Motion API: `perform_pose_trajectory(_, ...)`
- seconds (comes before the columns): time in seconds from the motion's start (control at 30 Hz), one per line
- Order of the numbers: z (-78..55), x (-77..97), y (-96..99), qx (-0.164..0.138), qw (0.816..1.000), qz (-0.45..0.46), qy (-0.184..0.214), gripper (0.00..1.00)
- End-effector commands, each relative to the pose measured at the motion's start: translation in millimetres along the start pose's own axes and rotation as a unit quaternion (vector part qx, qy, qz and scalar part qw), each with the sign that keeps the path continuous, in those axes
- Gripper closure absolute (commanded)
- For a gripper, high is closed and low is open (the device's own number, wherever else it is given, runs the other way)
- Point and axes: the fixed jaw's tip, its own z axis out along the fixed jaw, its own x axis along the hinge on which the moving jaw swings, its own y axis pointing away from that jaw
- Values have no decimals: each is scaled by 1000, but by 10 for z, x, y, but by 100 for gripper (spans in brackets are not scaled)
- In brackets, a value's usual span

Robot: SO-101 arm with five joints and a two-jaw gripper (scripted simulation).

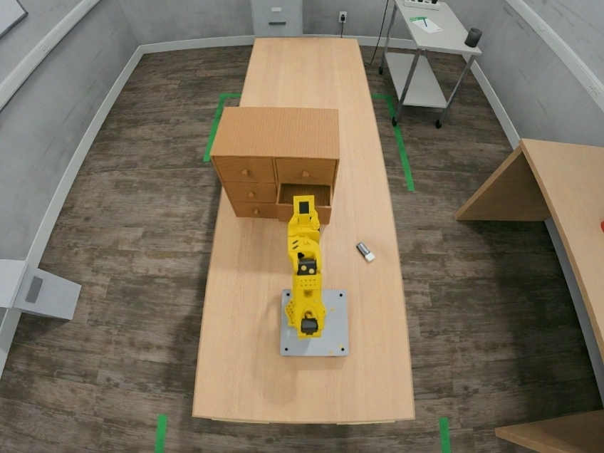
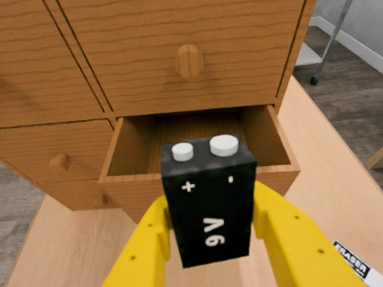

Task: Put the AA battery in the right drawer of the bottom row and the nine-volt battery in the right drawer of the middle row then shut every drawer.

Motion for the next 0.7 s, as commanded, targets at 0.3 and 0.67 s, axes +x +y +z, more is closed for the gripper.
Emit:
perform_pose_trajectory(0.3, 9, 11, -11, 3, 1000, -3, 2, 100)
perform_pose_trajectory(0.67, 103, -42, -11, 3, 1000, -4, 2, 100)
